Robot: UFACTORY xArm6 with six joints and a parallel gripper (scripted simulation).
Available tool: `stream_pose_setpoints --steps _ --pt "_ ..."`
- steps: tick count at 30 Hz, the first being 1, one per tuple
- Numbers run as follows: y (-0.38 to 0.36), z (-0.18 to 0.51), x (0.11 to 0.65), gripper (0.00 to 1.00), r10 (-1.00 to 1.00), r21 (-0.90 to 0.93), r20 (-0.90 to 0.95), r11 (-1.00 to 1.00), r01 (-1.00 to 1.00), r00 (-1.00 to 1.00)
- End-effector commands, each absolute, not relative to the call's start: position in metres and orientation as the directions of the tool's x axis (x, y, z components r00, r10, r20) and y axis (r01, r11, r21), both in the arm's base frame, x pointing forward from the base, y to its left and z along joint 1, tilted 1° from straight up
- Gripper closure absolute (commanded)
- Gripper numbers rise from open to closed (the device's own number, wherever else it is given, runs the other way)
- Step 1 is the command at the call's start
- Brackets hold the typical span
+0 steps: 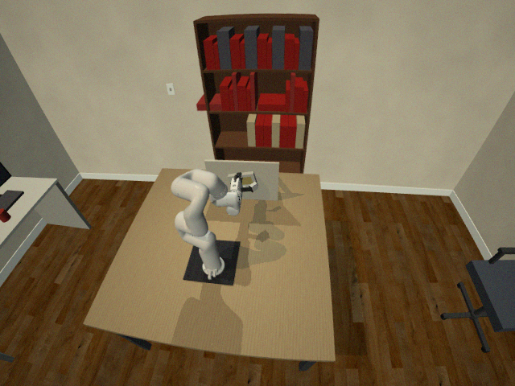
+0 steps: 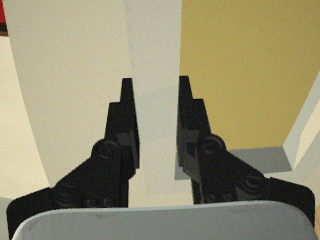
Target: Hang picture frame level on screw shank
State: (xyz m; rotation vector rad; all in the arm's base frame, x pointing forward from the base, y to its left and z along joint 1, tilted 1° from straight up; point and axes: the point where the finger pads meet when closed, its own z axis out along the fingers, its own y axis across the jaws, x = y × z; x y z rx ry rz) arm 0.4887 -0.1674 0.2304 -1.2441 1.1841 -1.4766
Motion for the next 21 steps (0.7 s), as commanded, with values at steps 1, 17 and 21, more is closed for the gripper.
stream_pose_setpoints --steps 1,17,21 --pt "-0.1693 0.2329 0.4892 1.0 -0.977 -0.986 0.158 -0.165 0.038 -0.146" --pt "-0.1733 0.2338 0.4886 1.0 -0.985 -0.994 0.088 -0.096 0.048 -0.147" --pt "-0.1743 0.2339 0.4884 1.0 -0.987 -0.996 0.071 -0.079 0.051 -0.147"
